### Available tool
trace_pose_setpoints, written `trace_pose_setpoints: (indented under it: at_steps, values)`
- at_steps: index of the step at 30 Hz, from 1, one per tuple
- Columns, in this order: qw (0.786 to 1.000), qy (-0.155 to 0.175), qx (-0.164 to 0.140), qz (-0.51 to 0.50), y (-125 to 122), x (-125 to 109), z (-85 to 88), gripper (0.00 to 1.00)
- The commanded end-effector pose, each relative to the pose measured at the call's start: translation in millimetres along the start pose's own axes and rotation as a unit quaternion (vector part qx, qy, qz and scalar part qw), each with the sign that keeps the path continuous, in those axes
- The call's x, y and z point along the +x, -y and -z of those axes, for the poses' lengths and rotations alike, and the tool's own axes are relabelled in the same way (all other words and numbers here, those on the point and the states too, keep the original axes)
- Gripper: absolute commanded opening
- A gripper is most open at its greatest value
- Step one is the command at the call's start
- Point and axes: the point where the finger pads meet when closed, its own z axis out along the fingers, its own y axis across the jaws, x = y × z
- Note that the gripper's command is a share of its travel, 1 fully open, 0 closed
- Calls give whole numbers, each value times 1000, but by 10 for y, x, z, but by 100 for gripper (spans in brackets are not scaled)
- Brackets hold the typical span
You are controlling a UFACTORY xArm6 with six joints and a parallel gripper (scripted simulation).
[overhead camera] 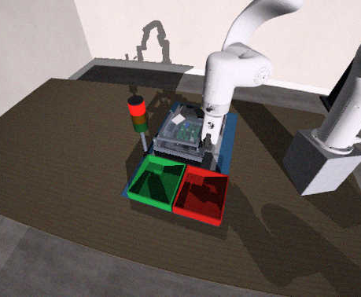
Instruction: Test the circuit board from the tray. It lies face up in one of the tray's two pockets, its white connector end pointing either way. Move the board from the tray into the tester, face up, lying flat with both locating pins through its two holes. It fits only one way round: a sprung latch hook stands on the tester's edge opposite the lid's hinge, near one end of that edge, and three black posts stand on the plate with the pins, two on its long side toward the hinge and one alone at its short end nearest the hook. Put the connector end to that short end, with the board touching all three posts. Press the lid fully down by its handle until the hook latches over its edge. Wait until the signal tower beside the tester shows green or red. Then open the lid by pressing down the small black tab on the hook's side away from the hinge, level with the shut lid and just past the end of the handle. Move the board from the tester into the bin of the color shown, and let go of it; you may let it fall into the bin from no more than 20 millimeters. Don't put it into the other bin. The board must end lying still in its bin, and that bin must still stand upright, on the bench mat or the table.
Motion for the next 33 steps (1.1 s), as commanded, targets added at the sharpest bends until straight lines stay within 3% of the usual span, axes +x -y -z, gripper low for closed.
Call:
trace_pose_setpoints:
  at_steps: [1,5,15,33]
  values:
    - [1000,-2,0,0,3,16,30,0]
    - [1000,-2,0,0,3,16,84,0]
    - [1000,-2,0,0,2,14,589,0]
    - [1000,-2,0,7,2,14,612,0]
